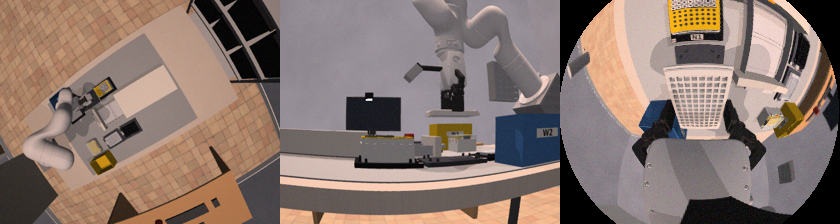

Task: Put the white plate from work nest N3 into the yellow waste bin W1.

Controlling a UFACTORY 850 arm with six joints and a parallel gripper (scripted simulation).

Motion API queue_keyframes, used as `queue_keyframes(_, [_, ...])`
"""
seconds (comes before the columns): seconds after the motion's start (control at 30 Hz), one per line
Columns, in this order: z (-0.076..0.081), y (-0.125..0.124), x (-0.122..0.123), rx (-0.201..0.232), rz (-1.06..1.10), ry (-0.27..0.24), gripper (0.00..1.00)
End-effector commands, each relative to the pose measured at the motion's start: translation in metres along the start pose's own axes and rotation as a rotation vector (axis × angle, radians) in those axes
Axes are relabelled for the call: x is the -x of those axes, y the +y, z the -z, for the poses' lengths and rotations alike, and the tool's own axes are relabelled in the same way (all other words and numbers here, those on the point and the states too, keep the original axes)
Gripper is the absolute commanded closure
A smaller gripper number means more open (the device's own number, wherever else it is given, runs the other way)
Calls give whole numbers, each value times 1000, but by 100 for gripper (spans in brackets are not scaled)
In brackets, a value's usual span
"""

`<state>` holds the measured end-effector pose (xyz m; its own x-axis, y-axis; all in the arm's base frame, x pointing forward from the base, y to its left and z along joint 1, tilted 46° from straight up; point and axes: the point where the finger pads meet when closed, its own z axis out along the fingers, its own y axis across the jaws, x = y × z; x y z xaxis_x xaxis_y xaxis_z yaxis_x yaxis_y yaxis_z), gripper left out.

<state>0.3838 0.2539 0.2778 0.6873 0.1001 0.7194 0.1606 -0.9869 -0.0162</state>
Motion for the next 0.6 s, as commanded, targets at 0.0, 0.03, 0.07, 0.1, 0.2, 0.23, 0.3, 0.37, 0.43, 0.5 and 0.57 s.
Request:
queue_keyframes(0.0, [4,0,0,1,0,0,100])
queue_keyframes(0.03, [6,0,0,1,0,0,100])
queue_keyframes(0.07, [8,0,0,1,0,0,100])
queue_keyframes(0.1, [9,0,0,1,0,0,100])
queue_keyframes(0.2, [14,0,0,1,0,0,100])
queue_keyframes(0.23, [16,0,0,1,0,0,100])
queue_keyframes(0.3, [16,0,0,1,0,0,100])
queue_keyframes(0.37, [16,0,0,1,0,0,100])
queue_keyframes(0.43, [16,0,0,1,0,0,100])
queue_keyframes(0.5, [16,0,0,1,0,0,100])
queue_keyframes(0.57, [16,0,0,1,0,0,100])
